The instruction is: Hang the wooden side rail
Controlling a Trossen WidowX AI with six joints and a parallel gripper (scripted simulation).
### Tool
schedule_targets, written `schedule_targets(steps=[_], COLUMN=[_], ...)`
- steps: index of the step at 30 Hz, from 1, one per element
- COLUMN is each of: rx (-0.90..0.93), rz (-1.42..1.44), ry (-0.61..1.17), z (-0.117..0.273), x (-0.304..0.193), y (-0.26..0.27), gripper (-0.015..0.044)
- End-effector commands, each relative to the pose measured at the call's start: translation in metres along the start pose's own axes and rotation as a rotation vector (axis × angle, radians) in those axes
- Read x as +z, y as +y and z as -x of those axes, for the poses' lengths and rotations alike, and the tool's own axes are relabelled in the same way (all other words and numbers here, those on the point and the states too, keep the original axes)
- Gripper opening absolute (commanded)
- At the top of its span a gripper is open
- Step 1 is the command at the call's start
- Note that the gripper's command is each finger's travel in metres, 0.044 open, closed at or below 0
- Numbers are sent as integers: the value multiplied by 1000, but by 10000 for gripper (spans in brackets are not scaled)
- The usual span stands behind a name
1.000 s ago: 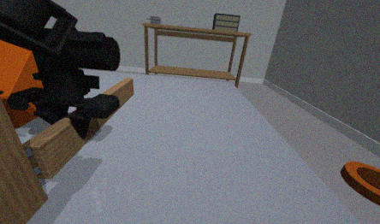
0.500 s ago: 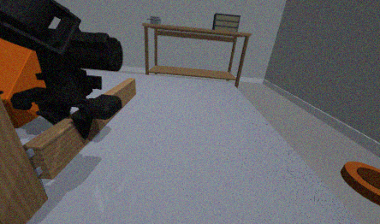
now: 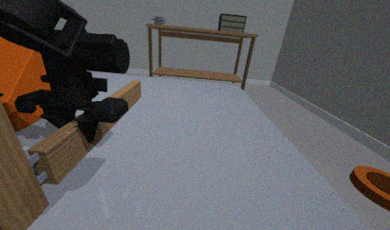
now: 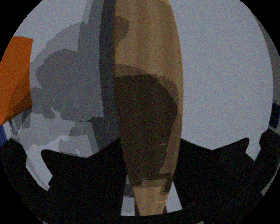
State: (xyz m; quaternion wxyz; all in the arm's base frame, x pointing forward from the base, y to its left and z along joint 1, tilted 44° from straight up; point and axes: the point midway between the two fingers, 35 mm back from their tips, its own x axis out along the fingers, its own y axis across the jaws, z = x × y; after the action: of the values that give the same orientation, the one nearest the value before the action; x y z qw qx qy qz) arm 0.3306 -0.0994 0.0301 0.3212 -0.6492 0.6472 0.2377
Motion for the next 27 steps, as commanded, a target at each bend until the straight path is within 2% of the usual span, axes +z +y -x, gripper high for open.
schedule_targets(steps=[1,27], rx=[-13,-13], rz=[-26,-26], ry=[0,0], z=[0,2], x=[-1,0], y=[-8,-2], gripper=[0,0])
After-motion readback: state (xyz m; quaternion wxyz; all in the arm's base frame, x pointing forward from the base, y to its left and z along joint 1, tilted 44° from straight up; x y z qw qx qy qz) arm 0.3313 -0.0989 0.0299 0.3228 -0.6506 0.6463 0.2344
